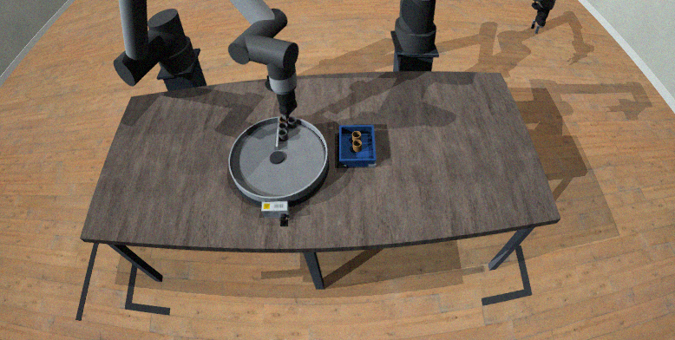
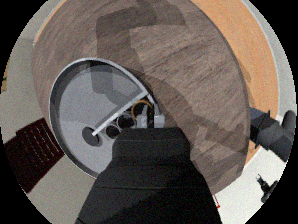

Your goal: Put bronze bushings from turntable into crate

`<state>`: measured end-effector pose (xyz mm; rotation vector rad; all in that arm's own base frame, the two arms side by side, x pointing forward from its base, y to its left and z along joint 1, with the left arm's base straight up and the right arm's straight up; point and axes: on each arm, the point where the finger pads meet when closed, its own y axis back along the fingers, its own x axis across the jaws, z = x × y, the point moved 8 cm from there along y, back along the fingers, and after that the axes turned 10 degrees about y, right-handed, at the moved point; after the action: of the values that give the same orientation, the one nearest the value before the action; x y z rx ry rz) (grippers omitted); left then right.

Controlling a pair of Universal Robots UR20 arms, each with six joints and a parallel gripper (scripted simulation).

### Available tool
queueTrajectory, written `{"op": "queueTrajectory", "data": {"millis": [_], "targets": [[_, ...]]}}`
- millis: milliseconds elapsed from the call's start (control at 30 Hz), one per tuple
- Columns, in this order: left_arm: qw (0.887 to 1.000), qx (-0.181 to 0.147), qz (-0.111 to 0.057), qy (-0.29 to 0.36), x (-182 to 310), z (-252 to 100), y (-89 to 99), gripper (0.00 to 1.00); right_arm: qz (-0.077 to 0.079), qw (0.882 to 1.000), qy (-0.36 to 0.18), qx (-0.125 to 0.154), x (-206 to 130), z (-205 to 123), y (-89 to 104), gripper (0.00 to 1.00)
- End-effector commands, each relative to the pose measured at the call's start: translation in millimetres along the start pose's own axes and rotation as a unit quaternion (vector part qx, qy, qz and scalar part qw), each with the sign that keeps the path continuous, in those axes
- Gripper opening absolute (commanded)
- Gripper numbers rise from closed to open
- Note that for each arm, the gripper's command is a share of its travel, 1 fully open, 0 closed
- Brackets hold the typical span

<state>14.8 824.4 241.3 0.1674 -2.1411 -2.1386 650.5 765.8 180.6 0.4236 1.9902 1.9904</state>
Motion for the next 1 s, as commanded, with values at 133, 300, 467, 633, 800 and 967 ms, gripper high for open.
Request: {"op": "queueTrajectory", "data": {"millis": [133, 300, 467, 633, 800, 967], "targets": [[1.000, -0.001, 0.000, 0.000, 0, 0, 0.6, 1.00, 0.000, 1.000, 0.000, 0.000, 0, 0, 0.7, 0.00], [1.000, -0.001, 0.000, 0.000, 0, 0, 0.6, 1.00, 0.000, 1.000, 0.000, 0.000, 0, 0, 0.7, 0.00], [1.000, -0.001, 0.000, 0.000, 0, 0, 0.6, 1.00, 0.000, 1.000, 0.000, 0.000, 0, 0, 1.0, 0.00], [1.000, -0.001, 0.000, 0.000, 0, 0, 0.6, 1.00, 0.000, 1.000, 0.000, 0.000, 0, 0, 8.9, 0.00], [1.000, -0.001, 0.000, 0.000, 0, 0, 0.6, 1.00, 0.000, 1.000, 0.000, 0.000, 0, 0, 29.1, 0.00], [1.000, -0.001, 0.000, 0.000, 0, 0, 0.6, 1.00, 0.000, 1.000, 0.000, 0.000, 0, 0, 43.7, 0.00]]}}
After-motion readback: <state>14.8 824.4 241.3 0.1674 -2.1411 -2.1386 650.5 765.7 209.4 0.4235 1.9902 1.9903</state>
